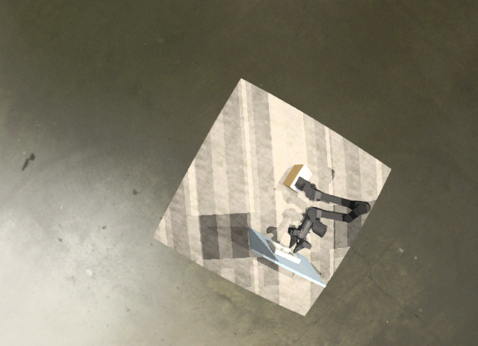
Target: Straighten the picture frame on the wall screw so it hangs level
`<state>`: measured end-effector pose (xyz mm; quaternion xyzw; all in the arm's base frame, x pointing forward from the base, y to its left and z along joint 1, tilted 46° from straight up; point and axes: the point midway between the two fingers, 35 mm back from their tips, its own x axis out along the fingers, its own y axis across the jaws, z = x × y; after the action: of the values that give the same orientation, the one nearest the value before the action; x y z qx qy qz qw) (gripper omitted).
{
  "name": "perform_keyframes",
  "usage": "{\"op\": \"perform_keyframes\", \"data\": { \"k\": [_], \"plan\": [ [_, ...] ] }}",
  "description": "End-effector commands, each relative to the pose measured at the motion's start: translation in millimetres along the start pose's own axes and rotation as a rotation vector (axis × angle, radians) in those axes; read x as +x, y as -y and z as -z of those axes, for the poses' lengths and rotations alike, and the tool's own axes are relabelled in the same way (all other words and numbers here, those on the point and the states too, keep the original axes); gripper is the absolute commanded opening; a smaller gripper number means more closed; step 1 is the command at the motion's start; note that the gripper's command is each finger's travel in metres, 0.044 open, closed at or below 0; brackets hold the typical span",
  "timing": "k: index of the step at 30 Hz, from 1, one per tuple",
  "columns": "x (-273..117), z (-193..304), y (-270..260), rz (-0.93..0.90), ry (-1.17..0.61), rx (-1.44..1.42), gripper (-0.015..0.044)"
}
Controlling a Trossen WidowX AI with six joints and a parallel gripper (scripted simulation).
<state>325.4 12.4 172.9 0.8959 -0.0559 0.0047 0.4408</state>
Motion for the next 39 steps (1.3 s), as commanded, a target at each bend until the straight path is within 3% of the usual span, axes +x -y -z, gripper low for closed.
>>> {"op": "perform_keyframes", "data": {
  "k": [1,24,39],
  "plan": [
    [3,0,1,0.004,-0.003,-0.005,0.026],
    [39,1,1,0.003,-0.004,-0.005,0.026],
    [40,1,1,0.003,-0.004,-0.005,0.026]
  ]
}}
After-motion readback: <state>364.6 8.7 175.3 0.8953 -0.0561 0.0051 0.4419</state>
